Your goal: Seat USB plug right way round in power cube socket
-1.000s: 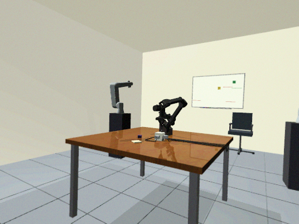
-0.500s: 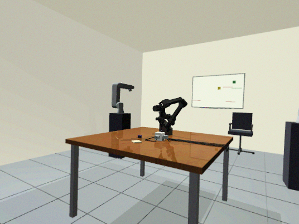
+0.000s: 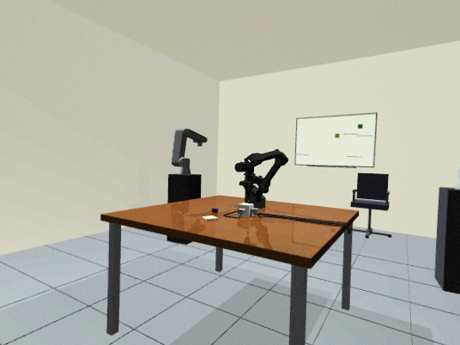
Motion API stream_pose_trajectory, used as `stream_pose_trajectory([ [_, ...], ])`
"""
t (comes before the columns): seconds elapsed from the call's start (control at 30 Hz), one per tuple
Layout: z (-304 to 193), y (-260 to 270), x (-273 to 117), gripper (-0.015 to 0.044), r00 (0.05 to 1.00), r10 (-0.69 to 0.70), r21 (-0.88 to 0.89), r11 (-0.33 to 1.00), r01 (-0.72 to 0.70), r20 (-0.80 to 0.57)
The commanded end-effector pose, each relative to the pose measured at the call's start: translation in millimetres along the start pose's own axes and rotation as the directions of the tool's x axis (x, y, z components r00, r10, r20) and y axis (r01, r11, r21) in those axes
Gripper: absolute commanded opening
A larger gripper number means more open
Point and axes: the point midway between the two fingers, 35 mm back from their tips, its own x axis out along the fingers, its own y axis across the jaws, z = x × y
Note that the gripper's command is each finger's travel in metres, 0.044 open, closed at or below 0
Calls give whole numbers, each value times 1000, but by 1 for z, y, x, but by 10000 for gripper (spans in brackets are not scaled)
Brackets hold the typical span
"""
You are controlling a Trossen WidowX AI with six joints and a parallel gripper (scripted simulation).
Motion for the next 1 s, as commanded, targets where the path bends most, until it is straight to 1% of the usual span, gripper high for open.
stream_pose_trajectory([
  [0.0, 0, 0, 1, 0, 1000, -2, 3, 1000, 2, 4],
  [0.97, 0, -1, 4, 0, 1000, -2, 7, 1000, 2, 10],
])
